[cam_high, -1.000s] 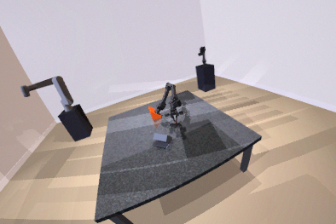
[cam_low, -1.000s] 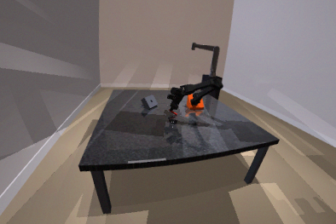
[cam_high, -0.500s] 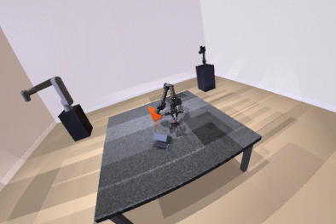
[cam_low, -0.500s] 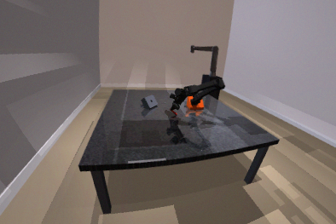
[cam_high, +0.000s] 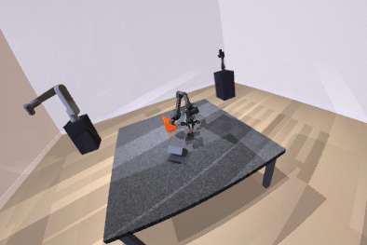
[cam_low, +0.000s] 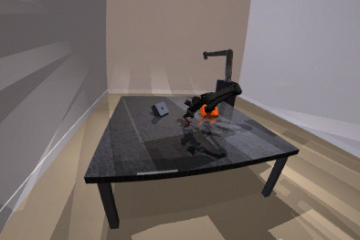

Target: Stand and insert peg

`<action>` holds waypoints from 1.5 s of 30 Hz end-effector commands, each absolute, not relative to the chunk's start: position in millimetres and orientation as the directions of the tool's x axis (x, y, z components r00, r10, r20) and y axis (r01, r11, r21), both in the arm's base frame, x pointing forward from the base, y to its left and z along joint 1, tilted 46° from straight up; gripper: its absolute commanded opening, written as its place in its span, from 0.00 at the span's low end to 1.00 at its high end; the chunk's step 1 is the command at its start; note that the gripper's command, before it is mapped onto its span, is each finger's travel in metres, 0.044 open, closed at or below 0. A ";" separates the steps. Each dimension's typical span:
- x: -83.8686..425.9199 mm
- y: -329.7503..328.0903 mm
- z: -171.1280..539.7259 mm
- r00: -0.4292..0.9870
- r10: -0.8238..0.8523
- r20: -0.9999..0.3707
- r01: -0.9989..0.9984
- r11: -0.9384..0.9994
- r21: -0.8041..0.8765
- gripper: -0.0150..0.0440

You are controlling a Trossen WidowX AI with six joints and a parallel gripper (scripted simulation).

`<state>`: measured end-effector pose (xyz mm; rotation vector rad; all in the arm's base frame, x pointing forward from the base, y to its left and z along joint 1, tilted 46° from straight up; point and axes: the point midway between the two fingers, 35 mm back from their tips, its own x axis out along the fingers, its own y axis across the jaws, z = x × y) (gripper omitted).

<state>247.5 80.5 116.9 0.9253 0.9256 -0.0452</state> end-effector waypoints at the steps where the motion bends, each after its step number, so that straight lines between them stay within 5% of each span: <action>1: 244.8 79.9 117.3 0.652 0.311 -0.692 0.407 0.626 0.665 0.34; 45: 217.7 85.8 128.1 0.843 0.023 -0.538 0.410 0.621 0.668 0.34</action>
